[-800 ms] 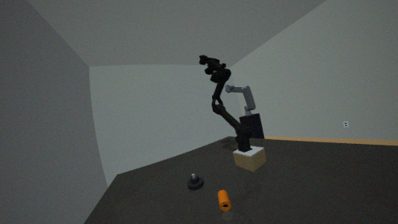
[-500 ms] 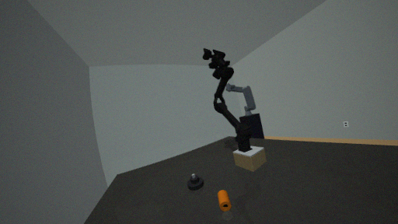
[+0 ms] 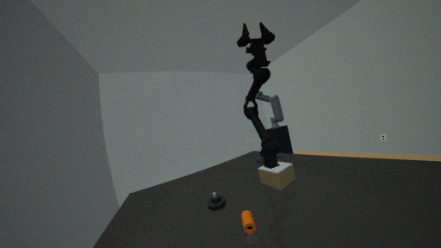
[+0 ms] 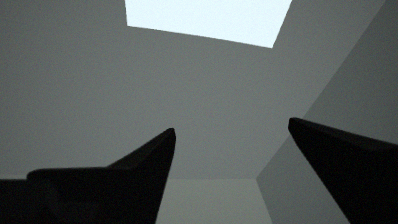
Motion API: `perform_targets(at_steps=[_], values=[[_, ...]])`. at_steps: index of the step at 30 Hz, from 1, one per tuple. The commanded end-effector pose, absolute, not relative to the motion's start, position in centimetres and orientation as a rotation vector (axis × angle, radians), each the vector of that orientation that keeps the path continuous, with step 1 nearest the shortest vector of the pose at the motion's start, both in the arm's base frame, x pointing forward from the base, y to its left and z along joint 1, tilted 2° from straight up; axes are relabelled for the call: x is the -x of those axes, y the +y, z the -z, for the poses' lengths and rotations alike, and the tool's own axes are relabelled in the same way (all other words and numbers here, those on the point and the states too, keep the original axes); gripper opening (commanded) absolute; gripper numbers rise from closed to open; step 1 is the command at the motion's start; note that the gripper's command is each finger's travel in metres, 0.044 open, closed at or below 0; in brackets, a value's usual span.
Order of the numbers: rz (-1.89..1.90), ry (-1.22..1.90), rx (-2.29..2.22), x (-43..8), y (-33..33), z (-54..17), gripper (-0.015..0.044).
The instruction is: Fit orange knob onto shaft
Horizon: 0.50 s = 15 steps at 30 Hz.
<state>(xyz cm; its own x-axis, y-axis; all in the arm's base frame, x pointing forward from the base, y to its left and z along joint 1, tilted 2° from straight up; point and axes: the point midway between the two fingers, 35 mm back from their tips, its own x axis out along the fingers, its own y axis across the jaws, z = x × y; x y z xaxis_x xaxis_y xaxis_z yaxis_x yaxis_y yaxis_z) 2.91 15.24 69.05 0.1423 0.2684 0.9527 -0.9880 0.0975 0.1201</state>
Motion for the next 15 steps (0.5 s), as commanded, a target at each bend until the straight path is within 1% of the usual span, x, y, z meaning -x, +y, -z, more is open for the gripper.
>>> perform_targets(at_steps=[1, 7, 15], values=[[-1.162, -0.83, -0.792, -5.3, 21.9, -66.2, 0.044], [-1.129, -0.685, -0.515, -8.7, 28.8, -61.5, 0.044], [-1.061, -0.455, -0.136, -14.3, 35.7, -52.6, 0.044]])
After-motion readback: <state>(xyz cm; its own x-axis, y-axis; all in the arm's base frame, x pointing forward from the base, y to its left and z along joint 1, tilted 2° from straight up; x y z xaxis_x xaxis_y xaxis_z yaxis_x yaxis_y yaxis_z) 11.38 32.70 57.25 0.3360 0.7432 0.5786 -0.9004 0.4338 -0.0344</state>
